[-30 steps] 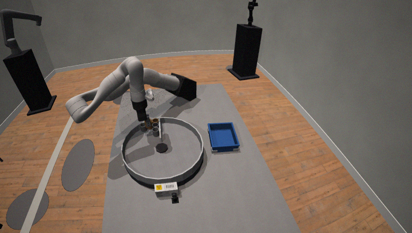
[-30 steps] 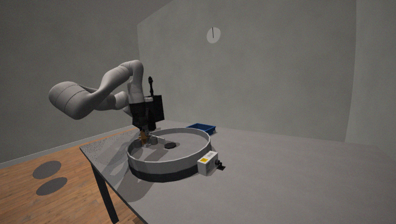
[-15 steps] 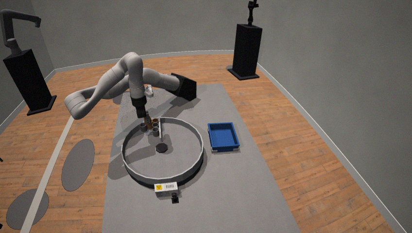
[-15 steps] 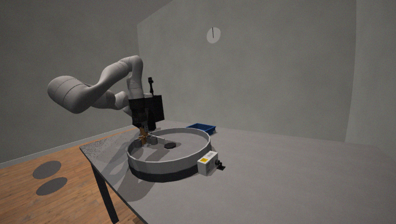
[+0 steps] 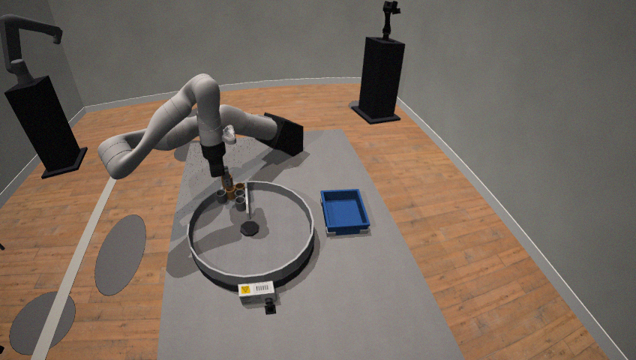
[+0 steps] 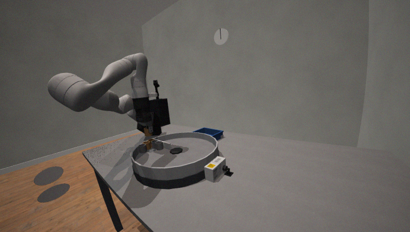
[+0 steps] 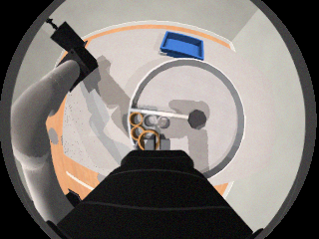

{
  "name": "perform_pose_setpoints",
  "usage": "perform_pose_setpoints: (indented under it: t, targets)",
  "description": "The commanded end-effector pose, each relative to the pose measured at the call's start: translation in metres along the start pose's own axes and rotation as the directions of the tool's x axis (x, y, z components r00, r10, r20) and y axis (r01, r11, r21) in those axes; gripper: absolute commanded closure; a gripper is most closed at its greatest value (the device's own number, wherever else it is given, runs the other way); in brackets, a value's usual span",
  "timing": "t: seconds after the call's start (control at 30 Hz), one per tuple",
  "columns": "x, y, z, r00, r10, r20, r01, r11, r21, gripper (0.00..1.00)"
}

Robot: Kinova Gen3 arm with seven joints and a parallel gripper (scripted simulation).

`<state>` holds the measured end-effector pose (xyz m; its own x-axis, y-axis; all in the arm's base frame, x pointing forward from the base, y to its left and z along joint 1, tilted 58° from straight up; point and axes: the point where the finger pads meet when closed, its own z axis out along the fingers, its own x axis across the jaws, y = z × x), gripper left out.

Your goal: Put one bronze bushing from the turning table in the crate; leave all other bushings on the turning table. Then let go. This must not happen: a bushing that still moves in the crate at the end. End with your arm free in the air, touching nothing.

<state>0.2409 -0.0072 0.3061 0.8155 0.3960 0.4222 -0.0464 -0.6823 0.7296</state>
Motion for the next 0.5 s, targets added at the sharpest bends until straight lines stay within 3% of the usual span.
perform_pose_setpoints:
  t: [0.0,0.1,0.27,0.47]
  targets:
    - [0.001,0.000,-0.001,1.000,0.000,-0.003,0.000,1.000,-0.001,1.00]
    - [0.001,0.000,-0.001,1.000,0.000,-0.003,0.000,1.000,-0.001,1.00]
    - [0.011,-0.053,-0.001,1.000,0.000,-0.003,0.000,1.000,0.000,1.00]
    - [0.011,-0.053,-0.001,1.000,0.000,-0.003,0.000,1.000,0.000,1.00]
